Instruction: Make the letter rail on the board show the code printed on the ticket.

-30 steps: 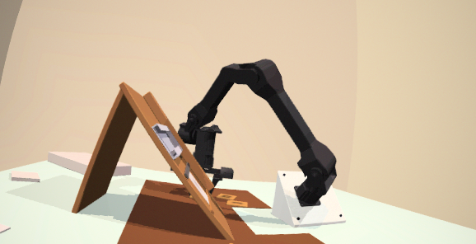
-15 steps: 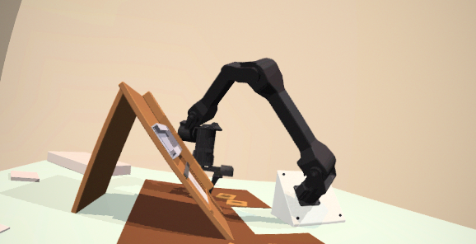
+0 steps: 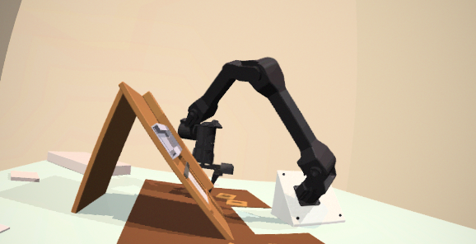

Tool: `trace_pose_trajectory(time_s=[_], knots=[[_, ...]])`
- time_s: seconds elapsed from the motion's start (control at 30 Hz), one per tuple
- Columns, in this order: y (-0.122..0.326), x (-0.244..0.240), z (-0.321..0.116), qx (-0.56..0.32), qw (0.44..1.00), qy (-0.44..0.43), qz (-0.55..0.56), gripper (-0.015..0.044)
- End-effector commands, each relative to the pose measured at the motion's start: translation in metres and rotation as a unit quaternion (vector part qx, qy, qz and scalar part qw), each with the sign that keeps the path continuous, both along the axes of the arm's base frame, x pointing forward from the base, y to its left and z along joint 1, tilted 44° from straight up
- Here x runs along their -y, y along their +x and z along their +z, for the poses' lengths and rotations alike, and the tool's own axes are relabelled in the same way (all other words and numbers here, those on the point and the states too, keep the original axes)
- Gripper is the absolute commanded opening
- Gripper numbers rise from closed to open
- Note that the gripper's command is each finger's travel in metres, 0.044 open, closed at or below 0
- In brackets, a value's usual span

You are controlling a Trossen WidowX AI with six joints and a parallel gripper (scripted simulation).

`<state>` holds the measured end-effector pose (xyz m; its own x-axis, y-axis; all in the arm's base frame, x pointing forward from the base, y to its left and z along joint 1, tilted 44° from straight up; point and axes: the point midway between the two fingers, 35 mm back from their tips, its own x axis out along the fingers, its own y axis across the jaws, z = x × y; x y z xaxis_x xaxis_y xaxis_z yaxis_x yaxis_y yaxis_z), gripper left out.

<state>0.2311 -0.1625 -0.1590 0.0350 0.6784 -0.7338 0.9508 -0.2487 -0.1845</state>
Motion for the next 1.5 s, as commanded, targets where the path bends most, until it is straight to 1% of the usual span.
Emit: trace_pose_trajectory(time_s=[0.0,1.03,1.17,1.47], knots=[[0.0,0.002,0.002,0.001,1.0,-0.003,0.003,0.0],[0.002,0.009,0.013,0.001,1.0,-0.001,0.0,0.0],[0.005,0.017,0.017,0.014,1.0,-0.02,0.007,0.0],[0.021,0.048,0.039,0.065,0.992,-0.1,0.033,0.0]])
